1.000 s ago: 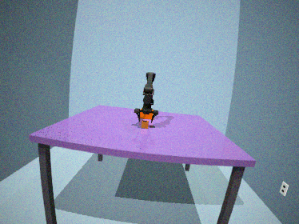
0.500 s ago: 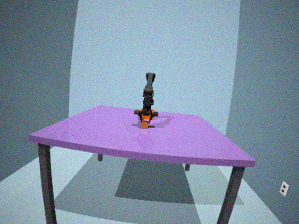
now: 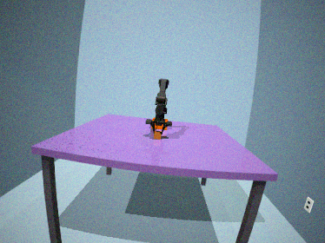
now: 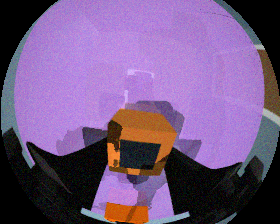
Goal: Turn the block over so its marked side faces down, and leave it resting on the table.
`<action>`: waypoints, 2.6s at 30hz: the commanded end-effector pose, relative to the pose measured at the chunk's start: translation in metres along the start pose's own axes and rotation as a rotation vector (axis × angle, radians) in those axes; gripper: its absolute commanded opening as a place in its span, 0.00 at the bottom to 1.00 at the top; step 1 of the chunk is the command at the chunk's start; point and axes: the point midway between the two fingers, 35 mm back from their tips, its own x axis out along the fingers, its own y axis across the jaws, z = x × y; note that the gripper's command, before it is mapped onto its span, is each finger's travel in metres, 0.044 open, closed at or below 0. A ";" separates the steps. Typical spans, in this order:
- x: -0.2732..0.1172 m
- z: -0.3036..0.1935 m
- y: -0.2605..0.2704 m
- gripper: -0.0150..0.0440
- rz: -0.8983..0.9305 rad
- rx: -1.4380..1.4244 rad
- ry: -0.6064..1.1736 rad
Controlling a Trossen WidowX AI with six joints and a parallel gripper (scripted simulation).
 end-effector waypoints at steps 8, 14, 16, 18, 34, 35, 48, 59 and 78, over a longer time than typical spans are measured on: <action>-0.028 0.000 0.000 0.25 -0.003 0.002 -0.001; -0.029 0.001 0.000 0.25 -0.003 0.002 -0.011; -0.028 0.001 0.000 0.25 -0.003 0.002 -0.039; -0.026 0.002 0.000 0.25 -0.003 0.002 -0.069; -0.020 0.002 0.000 0.25 -0.003 0.002 -0.314; -0.020 0.002 0.000 0.25 -0.003 0.002 -0.329; -0.022 -0.005 0.000 0.25 -0.003 0.001 -0.516; -0.009 0.003 0.000 0.25 -0.003 0.001 -0.598; 0.014 0.005 0.000 0.25 -0.003 0.001 -0.871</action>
